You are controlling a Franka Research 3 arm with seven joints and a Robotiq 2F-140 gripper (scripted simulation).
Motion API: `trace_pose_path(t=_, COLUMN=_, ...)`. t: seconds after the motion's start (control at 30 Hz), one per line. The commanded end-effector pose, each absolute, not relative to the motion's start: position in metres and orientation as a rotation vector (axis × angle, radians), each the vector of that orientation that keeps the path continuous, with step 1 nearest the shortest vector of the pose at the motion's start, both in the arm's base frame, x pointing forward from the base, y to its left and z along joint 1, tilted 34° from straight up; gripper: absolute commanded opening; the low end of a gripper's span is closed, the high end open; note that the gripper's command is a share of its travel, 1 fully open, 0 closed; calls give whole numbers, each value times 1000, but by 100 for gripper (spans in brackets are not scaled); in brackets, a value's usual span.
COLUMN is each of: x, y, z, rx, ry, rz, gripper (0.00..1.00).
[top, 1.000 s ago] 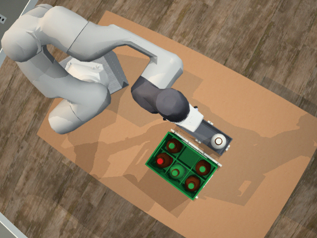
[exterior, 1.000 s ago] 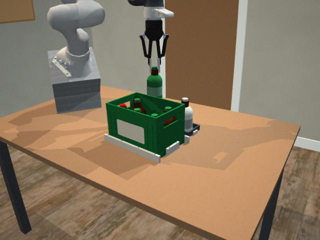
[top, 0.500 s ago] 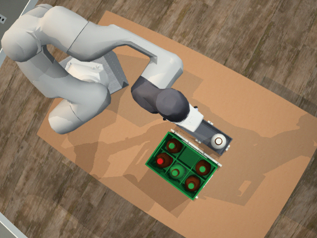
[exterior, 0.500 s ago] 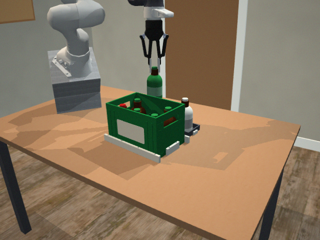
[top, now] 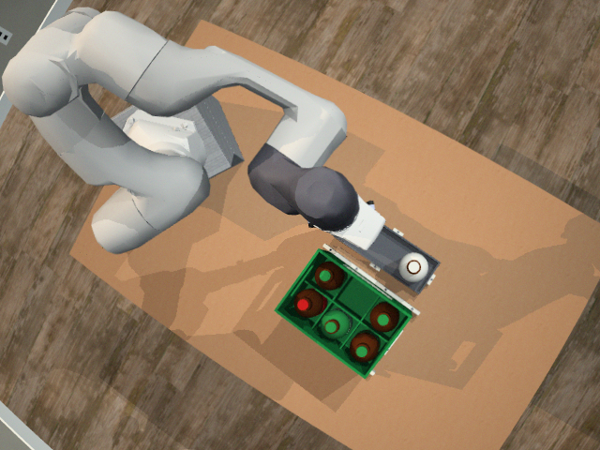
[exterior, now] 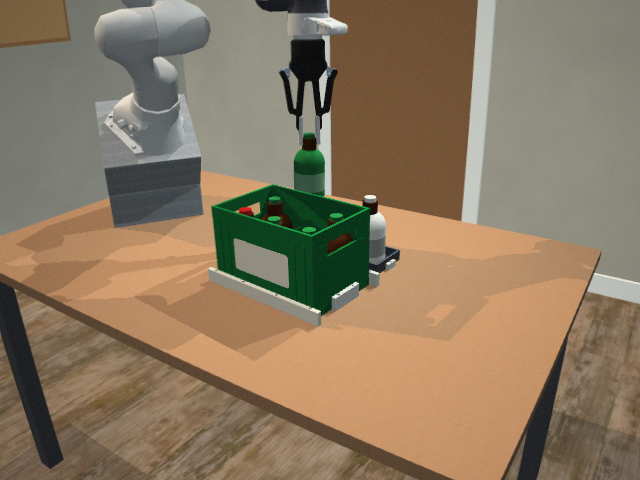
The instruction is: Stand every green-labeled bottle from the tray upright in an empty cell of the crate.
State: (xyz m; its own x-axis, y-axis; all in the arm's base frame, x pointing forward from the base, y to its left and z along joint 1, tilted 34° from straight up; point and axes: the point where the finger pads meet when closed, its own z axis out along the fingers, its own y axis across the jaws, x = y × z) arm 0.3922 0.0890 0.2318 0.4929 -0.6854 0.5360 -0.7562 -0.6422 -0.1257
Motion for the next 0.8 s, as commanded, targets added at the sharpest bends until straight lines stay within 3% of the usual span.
trace_pose_path(t=0.0, x=393, y=93, z=237, rx=2607, ry=-1264, rz=860, gripper=0)
trace_pose_path(t=0.77, x=385, y=99, z=252, rx=2607, ry=-1264, rz=860, gripper=0)
